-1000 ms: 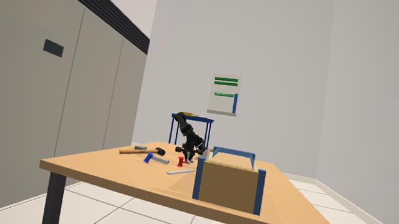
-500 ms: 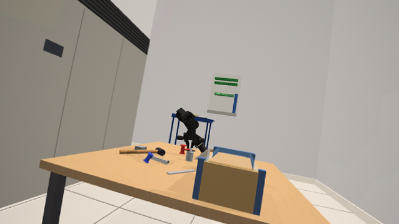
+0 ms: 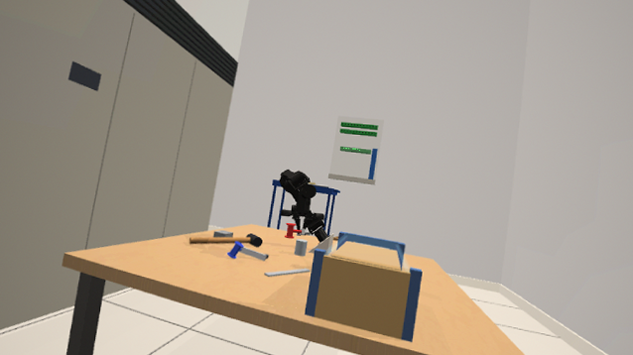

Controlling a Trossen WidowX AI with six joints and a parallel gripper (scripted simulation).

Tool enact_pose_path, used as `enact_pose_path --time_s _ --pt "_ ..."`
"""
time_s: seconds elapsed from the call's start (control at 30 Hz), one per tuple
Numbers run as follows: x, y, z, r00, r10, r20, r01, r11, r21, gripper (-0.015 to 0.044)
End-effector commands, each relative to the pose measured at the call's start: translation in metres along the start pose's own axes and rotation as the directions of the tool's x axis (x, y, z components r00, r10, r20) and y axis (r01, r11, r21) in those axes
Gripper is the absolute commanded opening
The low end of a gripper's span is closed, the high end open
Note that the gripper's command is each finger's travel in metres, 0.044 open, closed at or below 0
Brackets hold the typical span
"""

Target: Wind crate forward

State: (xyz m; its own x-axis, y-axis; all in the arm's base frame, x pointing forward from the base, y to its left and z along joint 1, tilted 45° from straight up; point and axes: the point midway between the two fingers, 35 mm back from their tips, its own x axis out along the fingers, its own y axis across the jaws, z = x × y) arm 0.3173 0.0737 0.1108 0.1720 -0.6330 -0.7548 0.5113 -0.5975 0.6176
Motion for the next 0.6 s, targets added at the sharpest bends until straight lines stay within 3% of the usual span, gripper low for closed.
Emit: enact_pose_path --time_s 0.0,0.3,0.57 --pt "-0.002 -0.001 -0.001 1.0 -0.004 -0.004 0.004 1.0 0.003 0.0" --pt "-0.001 -0.001 0.0 1.0 -0.001 -0.002 0.001 1.0 -0.004 0.0" --pt "-0.014 -0.047 -0.009 0.997 -0.06 -0.049 0.049 0.979 -0.199 0.0"
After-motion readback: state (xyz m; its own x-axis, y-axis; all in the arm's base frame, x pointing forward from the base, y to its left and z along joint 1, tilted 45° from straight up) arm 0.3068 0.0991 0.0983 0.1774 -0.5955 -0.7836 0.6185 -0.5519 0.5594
